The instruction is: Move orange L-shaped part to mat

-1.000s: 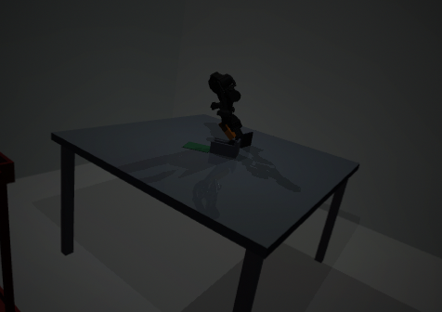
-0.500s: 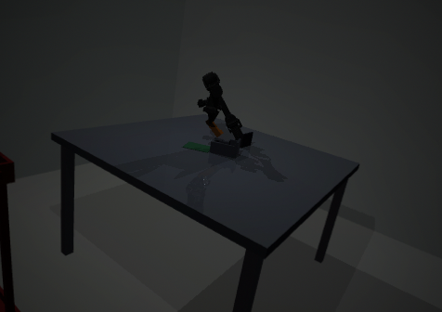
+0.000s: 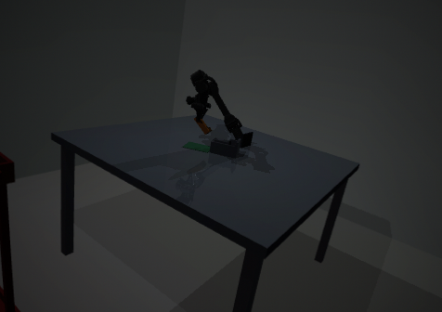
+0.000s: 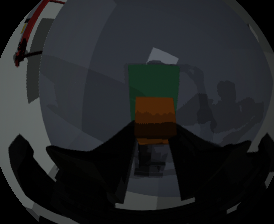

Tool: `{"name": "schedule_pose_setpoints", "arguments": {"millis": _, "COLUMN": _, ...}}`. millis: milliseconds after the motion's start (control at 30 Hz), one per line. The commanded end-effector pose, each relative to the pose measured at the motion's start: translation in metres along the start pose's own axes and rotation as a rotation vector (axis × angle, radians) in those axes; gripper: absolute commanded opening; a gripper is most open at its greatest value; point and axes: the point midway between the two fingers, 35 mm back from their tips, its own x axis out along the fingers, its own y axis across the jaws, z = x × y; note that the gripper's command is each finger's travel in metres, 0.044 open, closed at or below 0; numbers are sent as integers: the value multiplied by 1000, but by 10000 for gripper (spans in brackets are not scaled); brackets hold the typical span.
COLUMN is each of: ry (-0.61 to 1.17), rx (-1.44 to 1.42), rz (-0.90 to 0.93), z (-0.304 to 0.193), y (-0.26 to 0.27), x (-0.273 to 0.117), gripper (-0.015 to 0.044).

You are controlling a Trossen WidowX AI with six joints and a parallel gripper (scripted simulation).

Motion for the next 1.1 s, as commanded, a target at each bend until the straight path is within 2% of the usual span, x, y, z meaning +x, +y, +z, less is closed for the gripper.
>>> {"name": "schedule_pose_setpoints", "arguments": {"millis": 0, "ry": -4, "rx": -11, "rz": 1, "z": 6, "y": -1, "x": 0, "gripper": 0}}
{"name": "schedule_pose_setpoints", "arguments": {"millis": 1067, "ry": -20, "rx": -10, "rz": -95, "z": 6, "y": -2, "x": 46, "gripper": 0}}
